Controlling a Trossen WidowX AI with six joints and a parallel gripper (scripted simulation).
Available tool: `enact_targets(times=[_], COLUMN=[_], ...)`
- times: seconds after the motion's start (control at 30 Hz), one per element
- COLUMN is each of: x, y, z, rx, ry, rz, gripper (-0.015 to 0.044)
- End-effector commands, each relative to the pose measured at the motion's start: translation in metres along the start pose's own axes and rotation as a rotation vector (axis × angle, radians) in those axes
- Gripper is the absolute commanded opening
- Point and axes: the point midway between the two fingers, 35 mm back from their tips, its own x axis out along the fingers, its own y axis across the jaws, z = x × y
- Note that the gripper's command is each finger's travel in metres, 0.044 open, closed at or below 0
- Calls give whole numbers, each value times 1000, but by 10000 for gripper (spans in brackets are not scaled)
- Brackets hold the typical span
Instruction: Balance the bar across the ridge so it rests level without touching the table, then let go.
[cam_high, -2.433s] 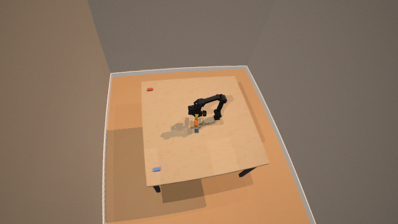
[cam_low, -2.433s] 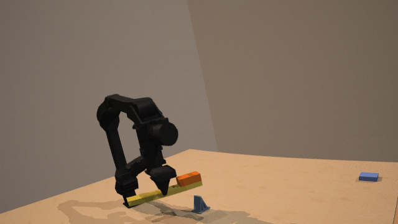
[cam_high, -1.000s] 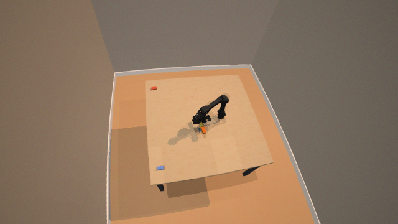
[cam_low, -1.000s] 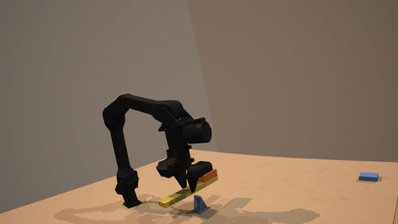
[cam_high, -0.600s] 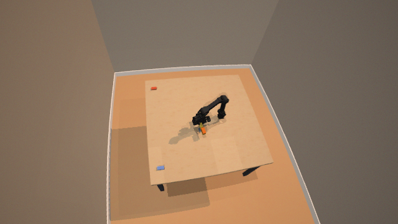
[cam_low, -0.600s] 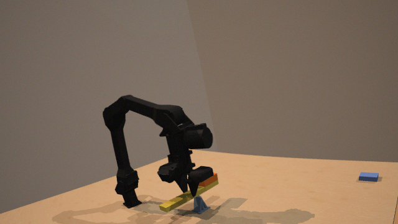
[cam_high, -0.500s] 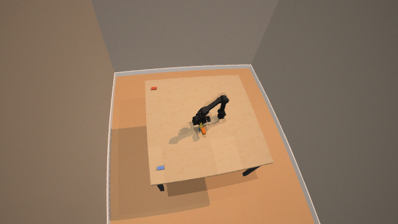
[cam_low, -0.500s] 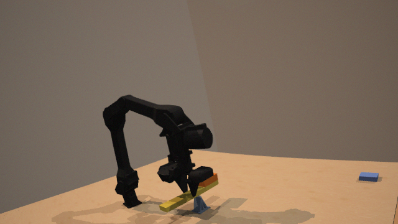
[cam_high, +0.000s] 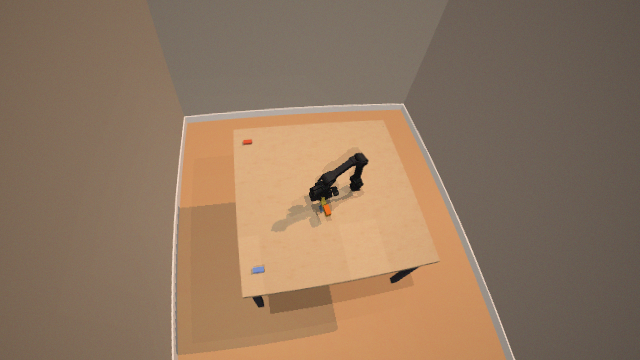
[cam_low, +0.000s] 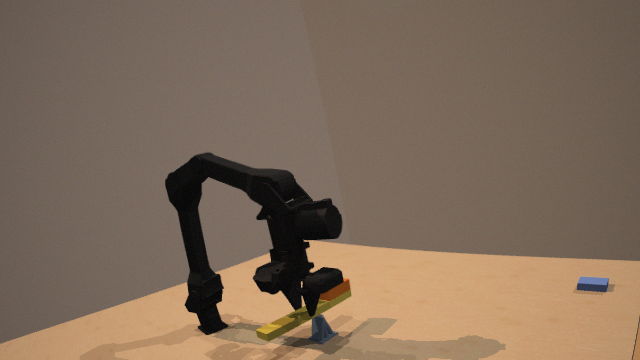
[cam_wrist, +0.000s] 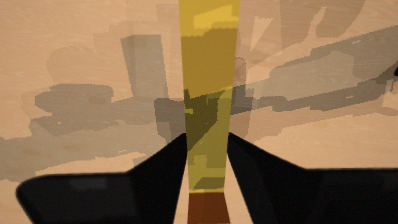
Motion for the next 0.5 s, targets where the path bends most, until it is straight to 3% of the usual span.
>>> enact_targets(times=[0.0,0.47], x=[1,2], y=[0,0], z=[0,0], rx=[-6,-6], ry=[3,3], rz=[-1,-1], gripper=[0,0])
